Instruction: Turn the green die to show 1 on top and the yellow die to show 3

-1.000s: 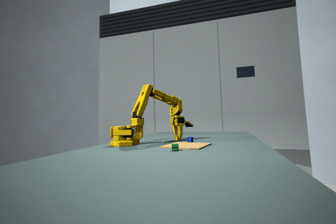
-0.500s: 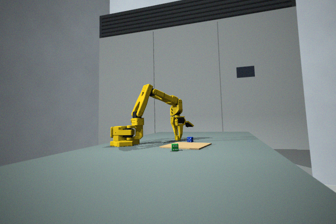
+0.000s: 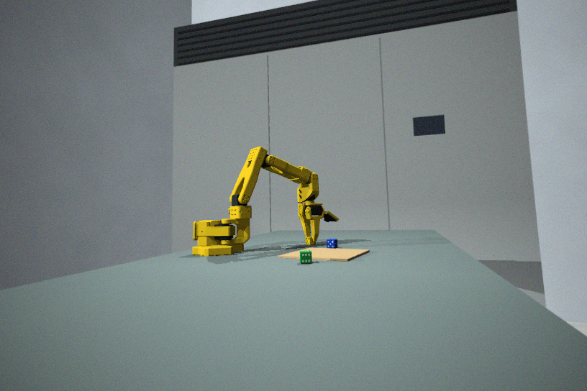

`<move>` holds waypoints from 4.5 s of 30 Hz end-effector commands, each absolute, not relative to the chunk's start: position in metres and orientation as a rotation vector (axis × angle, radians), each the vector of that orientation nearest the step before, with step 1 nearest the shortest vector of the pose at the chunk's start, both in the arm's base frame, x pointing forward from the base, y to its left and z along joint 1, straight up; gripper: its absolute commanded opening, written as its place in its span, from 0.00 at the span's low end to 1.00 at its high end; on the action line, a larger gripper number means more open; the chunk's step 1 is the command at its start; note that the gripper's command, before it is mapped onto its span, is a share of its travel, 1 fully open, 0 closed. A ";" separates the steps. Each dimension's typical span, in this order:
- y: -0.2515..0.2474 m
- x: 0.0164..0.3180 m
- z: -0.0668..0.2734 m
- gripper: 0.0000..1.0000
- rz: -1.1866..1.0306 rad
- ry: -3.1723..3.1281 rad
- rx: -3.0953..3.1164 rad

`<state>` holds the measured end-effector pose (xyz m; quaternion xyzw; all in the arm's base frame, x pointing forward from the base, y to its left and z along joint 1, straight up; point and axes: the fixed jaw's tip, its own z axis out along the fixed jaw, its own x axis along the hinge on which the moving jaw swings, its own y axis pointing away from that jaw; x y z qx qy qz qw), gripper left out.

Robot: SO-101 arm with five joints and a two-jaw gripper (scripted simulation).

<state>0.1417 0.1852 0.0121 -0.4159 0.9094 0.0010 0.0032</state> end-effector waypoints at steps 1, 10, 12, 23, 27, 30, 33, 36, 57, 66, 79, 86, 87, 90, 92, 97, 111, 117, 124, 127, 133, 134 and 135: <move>0.187 0.146 0.017 0.00 0.027 2.825 -1.289; 0.188 0.146 0.025 0.00 0.027 2.825 -1.289; 0.188 0.146 0.030 0.00 0.027 2.825 -1.289; 0.189 0.143 0.057 0.00 0.028 2.826 -1.289; 0.189 0.141 0.064 0.00 0.028 2.826 -1.289; 0.188 0.141 0.067 0.00 0.028 2.826 -1.289; 0.188 0.141 0.067 0.00 0.028 2.826 -1.289; 0.188 0.141 0.067 0.00 0.028 2.826 -1.289; 0.187 0.143 0.067 0.00 0.028 2.832 -1.274; 0.165 0.170 0.066 0.00 0.023 2.919 -1.058; 0.090 0.224 0.064 0.00 0.012 3.065 -0.481; 0.052 0.238 0.063 0.00 0.007 3.094 -0.221; 0.045 0.239 0.062 0.00 0.006 3.097 -0.176; 0.028 0.243 0.062 0.00 0.004 3.101 -0.064; 0.019 0.244 0.062 0.00 0.003 3.102 -0.008; 0.007 0.245 0.061 0.00 0.001 3.101 0.065; 0.001 0.245 0.062 0.00 0.000 3.100 0.099; 0.001 0.245 0.062 0.00 0.000 3.100 0.099; 0.001 0.245 0.061 0.00 0.000 3.100 0.099; 0.001 0.245 0.059 0.00 0.000 3.100 0.099; 0.001 0.245 0.056 0.00 0.000 3.100 0.099; 0.001 0.245 0.056 0.00 0.000 3.100 0.099; 0.001 0.245 0.056 0.00 0.000 3.100 0.099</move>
